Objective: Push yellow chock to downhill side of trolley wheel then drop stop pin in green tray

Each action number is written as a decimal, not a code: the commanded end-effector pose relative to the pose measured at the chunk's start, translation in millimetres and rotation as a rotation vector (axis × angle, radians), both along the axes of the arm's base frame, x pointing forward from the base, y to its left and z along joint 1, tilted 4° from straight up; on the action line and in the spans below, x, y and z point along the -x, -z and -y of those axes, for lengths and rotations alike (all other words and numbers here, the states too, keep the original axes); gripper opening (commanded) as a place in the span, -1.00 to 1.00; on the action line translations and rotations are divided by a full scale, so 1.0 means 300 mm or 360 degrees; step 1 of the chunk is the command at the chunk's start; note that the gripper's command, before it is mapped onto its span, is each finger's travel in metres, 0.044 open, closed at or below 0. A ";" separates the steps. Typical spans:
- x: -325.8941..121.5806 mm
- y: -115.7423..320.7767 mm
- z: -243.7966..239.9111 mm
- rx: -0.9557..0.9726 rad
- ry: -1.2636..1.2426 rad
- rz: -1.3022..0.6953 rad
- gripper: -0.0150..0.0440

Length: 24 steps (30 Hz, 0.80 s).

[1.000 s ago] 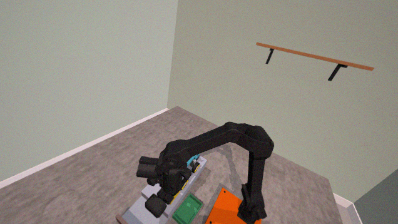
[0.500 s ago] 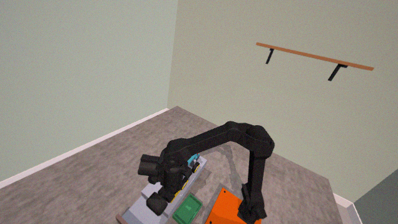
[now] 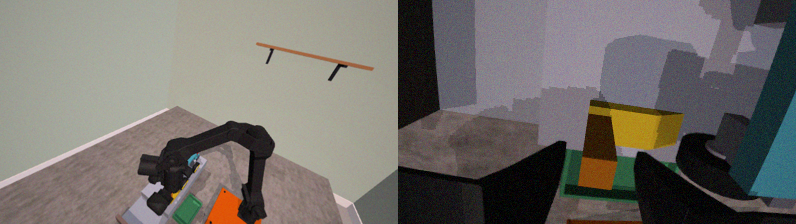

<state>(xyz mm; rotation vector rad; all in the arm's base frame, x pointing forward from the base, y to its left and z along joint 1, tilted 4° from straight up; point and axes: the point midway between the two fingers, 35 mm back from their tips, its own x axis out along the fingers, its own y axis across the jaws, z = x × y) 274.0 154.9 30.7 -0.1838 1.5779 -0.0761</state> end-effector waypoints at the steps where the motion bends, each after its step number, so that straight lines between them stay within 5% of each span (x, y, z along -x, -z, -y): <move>1: -0.005 -0.054 -0.012 0.0000 0.0001 0.0016 0.15; 15: -0.007 -0.182 -0.035 0.0000 0.0001 0.0015 0.15; 19: -0.002 -0.157 -0.031 -0.0001 -0.0008 0.0007 0.51; 24: -0.066 -0.210 0.034 -0.0045 0.0013 0.0094 0.15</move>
